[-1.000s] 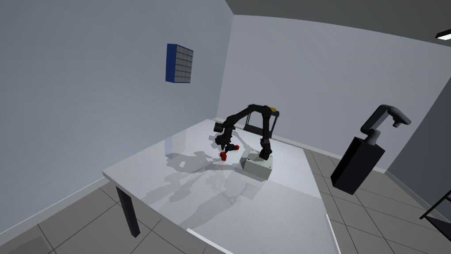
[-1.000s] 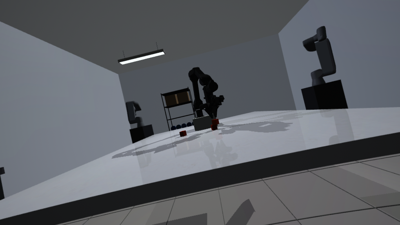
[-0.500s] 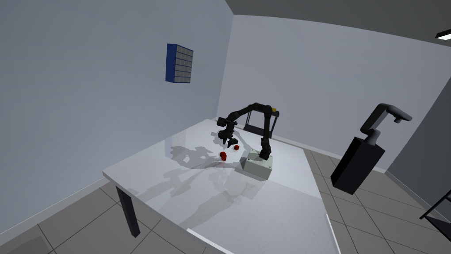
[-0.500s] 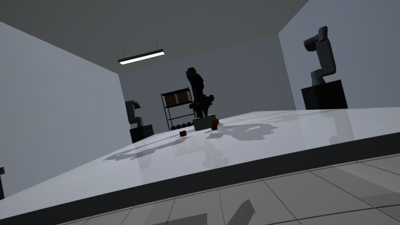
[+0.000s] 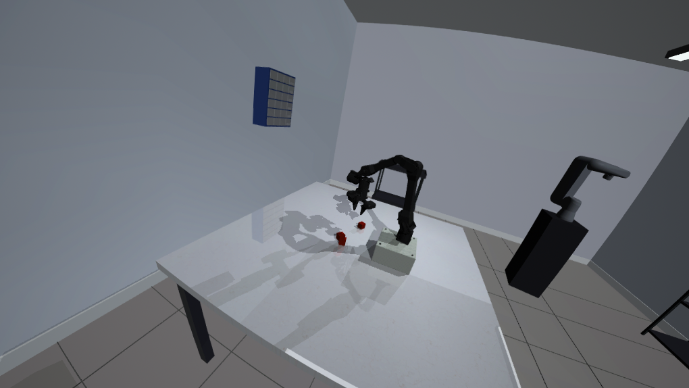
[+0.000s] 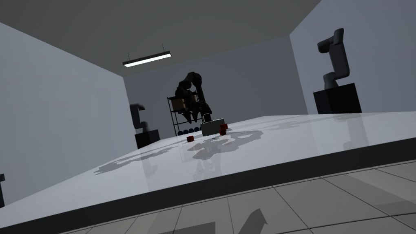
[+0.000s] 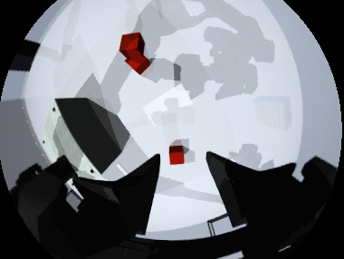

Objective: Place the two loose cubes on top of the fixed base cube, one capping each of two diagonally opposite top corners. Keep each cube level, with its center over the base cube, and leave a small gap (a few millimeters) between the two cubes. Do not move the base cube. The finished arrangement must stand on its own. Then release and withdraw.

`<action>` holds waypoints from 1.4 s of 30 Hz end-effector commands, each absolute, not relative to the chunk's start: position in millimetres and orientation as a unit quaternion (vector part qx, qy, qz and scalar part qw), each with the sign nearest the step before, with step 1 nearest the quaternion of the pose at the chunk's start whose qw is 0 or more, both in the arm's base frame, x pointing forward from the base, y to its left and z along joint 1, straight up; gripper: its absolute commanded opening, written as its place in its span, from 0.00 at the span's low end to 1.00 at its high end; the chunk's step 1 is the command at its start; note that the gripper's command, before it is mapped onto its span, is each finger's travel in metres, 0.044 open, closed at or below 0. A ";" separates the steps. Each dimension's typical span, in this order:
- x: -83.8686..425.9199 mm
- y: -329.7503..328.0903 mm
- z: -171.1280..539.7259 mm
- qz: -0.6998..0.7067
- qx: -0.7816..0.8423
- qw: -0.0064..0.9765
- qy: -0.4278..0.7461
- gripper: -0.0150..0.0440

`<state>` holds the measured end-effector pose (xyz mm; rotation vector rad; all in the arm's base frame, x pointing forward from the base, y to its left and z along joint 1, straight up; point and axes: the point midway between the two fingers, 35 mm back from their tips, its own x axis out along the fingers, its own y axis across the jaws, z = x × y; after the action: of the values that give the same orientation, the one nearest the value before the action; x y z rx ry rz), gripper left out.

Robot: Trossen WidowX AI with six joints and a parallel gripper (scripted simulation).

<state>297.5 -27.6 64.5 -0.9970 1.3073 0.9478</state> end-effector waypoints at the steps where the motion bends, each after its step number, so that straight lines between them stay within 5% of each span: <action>1: 285.7 -59.1 68.8 0.415 -0.431 0.576 0.557 0.70; 42: 278.2 -84.9 -22.9 0.420 -0.437 0.571 0.554 0.70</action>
<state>281.1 -86.2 -15.2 -1.0304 1.2958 0.9744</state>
